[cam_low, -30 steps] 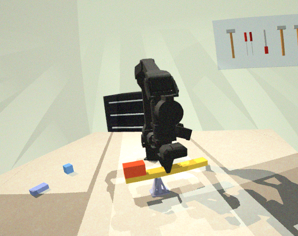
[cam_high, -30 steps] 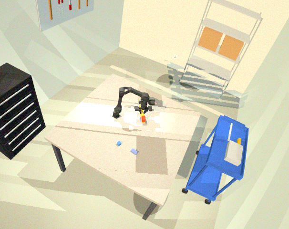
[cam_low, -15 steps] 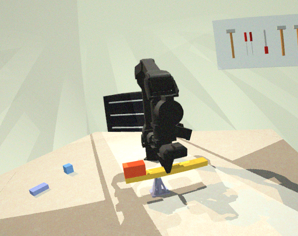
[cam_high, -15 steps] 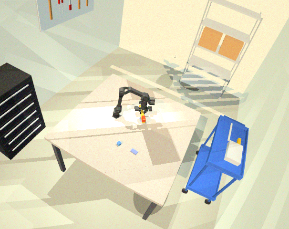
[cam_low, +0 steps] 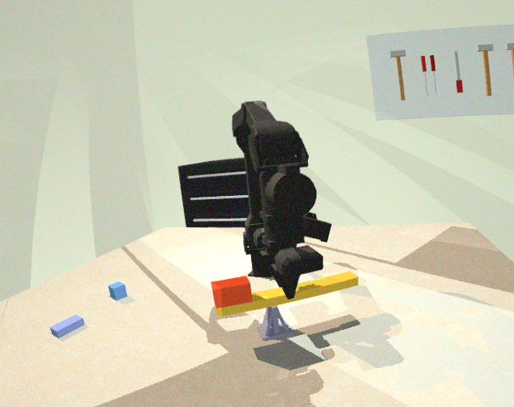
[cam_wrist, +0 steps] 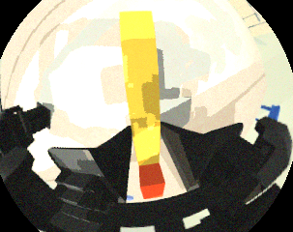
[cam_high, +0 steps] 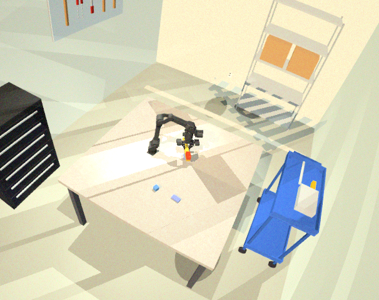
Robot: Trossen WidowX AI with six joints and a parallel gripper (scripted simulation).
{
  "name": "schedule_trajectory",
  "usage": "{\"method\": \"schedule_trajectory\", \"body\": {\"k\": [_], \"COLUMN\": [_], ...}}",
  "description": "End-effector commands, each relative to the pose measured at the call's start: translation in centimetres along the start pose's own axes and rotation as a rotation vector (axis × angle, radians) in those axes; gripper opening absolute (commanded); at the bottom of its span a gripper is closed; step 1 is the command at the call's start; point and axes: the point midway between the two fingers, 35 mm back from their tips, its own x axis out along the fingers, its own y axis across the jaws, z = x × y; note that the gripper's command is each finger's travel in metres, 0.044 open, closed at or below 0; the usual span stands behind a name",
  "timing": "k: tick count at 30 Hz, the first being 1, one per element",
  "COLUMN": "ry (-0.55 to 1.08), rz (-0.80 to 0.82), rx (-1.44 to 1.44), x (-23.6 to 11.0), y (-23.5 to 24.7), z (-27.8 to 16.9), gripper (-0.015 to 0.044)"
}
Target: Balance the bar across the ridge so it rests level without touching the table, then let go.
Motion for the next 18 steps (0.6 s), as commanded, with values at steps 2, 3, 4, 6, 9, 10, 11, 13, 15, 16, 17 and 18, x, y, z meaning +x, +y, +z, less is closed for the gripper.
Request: {"method": "schedule_trajectory", "body": {"k": [2,3,4,6,9,10,11,13,15,16,17,18], "ry": [0.0,0.0,0.0,0.0,0.0,0.0,0.0,0.0,0.0,0.0,0.0,0.0], "rz": [0.0,0.0,0.0,0.0,0.0,0.0,0.0,0.0,0.0,0.0,0.0,0.0], "rx": [0.0,0.0,0.0,0.0,0.0,0.0,0.0,0.0,0.0,0.0,0.0,0.0], "x": [0.0,0.0,0.0,0.0,0.0,0.0,0.0,0.0,0.0,0.0,0.0,0.0], "y": [0.0,0.0,0.0,0.0,0.0,0.0,0.0,0.0,0.0,0.0,0.0,0.0], "z": [0.0,0.0,0.0,0.0,0.0,0.0,0.0,0.0,0.0,0.0,0.0,0.0], "gripper": [0.0171,0.0172,0.0172,0.0172,0.0173,0.0173,0.0173,0.0185,0.0185,0.0185,0.0185,0.0185]}}
